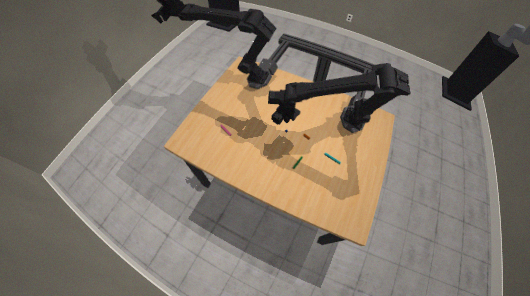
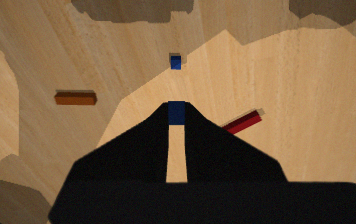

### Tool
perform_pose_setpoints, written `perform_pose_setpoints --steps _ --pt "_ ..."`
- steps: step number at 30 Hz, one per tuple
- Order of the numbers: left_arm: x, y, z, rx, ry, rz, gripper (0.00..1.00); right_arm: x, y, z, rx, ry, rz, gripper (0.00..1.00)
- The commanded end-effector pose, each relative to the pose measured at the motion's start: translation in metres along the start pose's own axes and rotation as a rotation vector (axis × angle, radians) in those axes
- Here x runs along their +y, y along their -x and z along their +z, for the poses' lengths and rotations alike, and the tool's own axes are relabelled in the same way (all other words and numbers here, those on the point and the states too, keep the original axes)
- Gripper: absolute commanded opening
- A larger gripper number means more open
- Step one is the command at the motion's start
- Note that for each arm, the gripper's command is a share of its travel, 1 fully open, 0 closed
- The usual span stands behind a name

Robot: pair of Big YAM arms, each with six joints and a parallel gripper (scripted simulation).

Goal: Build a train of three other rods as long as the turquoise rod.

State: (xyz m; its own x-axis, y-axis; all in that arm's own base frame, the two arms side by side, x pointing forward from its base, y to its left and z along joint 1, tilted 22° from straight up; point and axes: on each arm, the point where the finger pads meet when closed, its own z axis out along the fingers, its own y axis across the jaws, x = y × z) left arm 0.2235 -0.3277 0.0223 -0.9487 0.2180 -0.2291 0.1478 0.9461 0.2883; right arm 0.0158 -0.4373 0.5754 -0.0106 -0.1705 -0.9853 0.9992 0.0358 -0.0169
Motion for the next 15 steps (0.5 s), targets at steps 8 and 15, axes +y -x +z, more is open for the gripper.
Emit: perform_pose_setpoints --steps 8,15 --pt "0.000 0.004 0.008 0.005 0.000 0.011 0.04 -0.010 0.046 0.003 -0.087 -0.023 0.012 1.00" --pt "0.002 0.003 0.017 0.007 0.004 0.013 0.04 -0.010 0.046 0.003 -0.087 -0.023 0.012 1.00"
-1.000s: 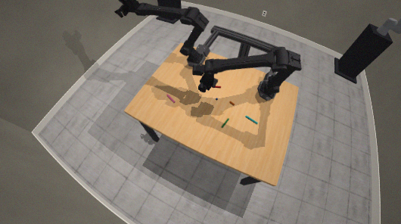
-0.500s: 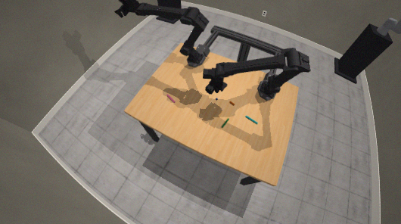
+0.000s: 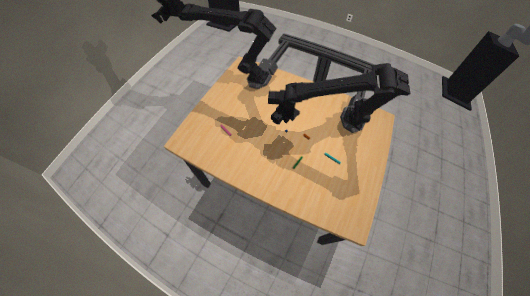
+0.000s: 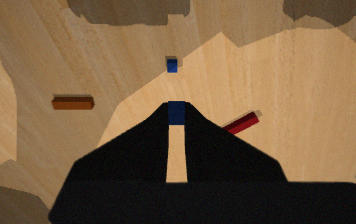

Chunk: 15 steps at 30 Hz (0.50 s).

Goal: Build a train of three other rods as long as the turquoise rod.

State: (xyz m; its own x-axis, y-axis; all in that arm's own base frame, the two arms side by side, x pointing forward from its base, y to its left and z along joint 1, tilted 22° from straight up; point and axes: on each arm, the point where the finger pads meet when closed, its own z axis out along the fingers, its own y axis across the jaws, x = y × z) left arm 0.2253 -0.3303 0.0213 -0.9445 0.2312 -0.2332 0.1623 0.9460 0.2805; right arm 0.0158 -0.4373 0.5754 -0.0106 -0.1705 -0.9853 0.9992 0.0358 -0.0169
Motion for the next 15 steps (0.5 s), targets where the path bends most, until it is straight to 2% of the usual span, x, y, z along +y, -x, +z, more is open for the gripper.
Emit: perform_pose_setpoints --steps 1,12,15 --pt "0.004 0.000 0.019 0.015 0.016 0.001 0.04 -0.010 0.046 0.003 -0.087 -0.023 0.012 1.00" --pt "0.007 0.000 0.065 0.014 0.018 0.001 0.04 -0.010 0.046 0.003 -0.087 -0.023 0.012 1.00" --pt "0.007 0.000 0.069 0.014 0.018 0.001 0.04 -0.010 0.046 0.003 -0.087 -0.023 0.012 1.00"
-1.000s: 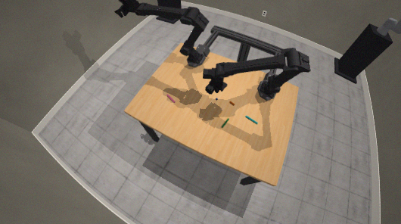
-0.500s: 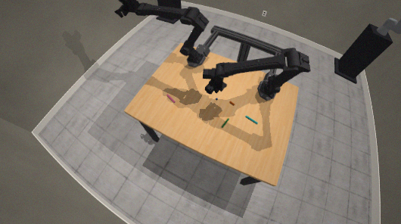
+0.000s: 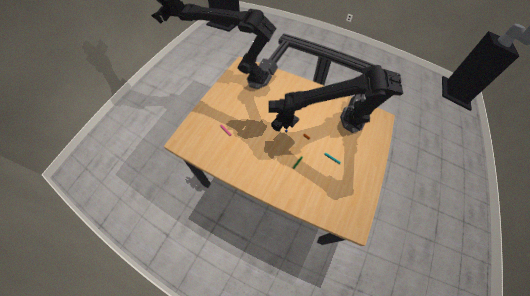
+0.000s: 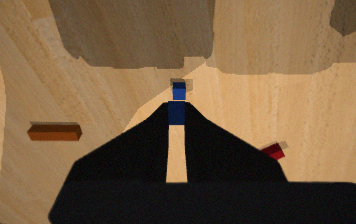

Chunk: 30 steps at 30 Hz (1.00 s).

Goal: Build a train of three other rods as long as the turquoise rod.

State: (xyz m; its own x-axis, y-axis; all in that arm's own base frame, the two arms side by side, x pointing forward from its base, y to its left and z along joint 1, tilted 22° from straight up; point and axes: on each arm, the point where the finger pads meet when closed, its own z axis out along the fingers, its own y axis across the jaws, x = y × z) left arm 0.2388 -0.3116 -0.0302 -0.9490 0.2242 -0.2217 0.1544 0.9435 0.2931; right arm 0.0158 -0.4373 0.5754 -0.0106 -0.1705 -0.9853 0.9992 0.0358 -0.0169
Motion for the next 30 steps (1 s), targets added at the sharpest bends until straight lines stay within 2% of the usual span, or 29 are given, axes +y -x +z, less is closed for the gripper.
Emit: perform_pose_setpoints --steps 1,10,30 --pt "0.001 0.004 0.017 0.001 0.003 0.005 0.04 -0.010 0.046 0.003 -0.087 -0.023 0.012 1.00" --pt "0.002 0.004 0.038 0.001 0.003 0.005 0.04 -0.010 0.046 0.003 -0.087 -0.023 0.012 1.00" --pt "0.002 0.005 0.038 0.002 0.004 0.003 0.04 -0.010 0.046 0.003 -0.087 -0.023 0.012 1.00"
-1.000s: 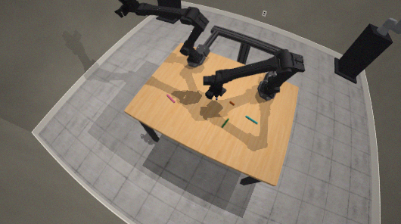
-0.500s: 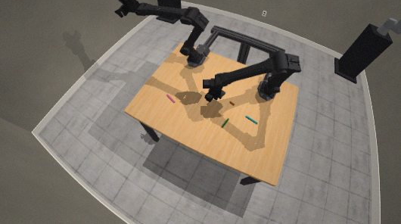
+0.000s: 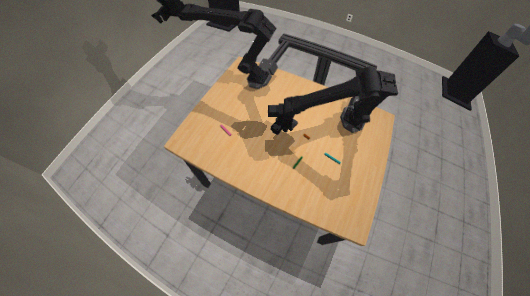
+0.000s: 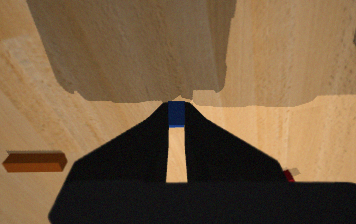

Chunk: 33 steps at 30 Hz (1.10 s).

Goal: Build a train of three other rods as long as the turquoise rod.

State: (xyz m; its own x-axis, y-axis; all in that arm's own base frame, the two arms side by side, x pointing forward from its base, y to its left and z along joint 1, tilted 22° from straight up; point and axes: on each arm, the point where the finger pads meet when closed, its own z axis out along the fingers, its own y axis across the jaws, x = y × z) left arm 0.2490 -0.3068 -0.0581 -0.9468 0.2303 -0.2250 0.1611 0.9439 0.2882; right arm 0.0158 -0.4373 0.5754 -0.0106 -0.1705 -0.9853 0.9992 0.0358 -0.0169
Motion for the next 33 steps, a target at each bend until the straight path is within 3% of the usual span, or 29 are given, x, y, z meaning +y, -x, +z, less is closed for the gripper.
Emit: perform_pose_setpoints --steps 1,33 --pt "0.0037 0.0021 0.0080 0.007 0.011 -0.002 0.04 -0.0100 0.0464 0.0033 -0.087 -0.023 0.012 1.00" --pt "0.0012 -0.0028 0.0063 0.002 0.006 -0.022 0.04 -0.0100 0.0464 0.0033 -0.087 -0.023 0.012 1.00"
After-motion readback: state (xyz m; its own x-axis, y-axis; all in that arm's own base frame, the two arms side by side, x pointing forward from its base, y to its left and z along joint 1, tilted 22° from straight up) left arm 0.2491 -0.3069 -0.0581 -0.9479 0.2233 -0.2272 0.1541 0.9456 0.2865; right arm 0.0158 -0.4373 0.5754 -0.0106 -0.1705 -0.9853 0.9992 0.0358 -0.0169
